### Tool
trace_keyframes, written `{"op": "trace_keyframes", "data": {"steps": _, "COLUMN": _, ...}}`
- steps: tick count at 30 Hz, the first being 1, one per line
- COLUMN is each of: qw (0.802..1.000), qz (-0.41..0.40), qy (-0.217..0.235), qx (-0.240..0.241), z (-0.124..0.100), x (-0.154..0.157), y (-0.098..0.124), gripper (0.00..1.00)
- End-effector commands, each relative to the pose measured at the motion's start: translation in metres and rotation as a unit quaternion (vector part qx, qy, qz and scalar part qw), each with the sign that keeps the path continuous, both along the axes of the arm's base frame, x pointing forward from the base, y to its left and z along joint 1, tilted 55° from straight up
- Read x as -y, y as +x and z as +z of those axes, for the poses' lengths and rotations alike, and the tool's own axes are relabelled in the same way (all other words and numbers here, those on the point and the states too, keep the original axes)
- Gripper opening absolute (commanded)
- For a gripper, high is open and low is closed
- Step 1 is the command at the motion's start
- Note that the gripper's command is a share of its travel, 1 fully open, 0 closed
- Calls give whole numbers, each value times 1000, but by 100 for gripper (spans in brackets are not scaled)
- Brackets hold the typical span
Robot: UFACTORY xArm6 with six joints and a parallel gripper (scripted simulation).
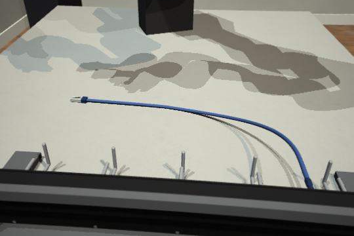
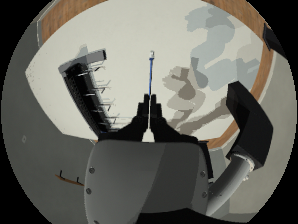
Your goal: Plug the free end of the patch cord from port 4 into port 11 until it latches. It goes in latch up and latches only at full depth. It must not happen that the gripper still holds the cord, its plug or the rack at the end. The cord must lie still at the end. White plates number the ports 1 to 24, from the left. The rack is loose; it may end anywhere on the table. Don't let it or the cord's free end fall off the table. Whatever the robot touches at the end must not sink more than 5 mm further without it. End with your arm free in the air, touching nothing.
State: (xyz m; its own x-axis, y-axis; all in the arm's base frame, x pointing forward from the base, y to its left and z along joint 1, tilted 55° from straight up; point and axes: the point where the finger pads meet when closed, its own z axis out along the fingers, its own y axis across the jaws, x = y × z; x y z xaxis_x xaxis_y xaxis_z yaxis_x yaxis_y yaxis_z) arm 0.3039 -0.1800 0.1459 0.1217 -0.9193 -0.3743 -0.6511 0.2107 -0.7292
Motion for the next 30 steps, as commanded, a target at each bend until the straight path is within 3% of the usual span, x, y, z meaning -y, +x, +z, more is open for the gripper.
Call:
{"op": "trace_keyframes", "data": {"steps": 1, "qw": 1000, "qz": 0, "qy": -1, "qx": 0, "z": 0, "x": 1, "y": 0, "gripper": 0}}
{"op": "trace_keyframes", "data": {"steps": 22, "qw": 1000, "qz": -8, "qy": -2, "qx": 11, "z": 7, "x": 0, "y": 8, "gripper": 0}}
{"op": "trace_keyframes", "data": {"steps": 30, "qw": 995, "qz": -61, "qy": 6, "qx": 81, "z": 51, "x": -7, "y": 56, "gripper": 0}}
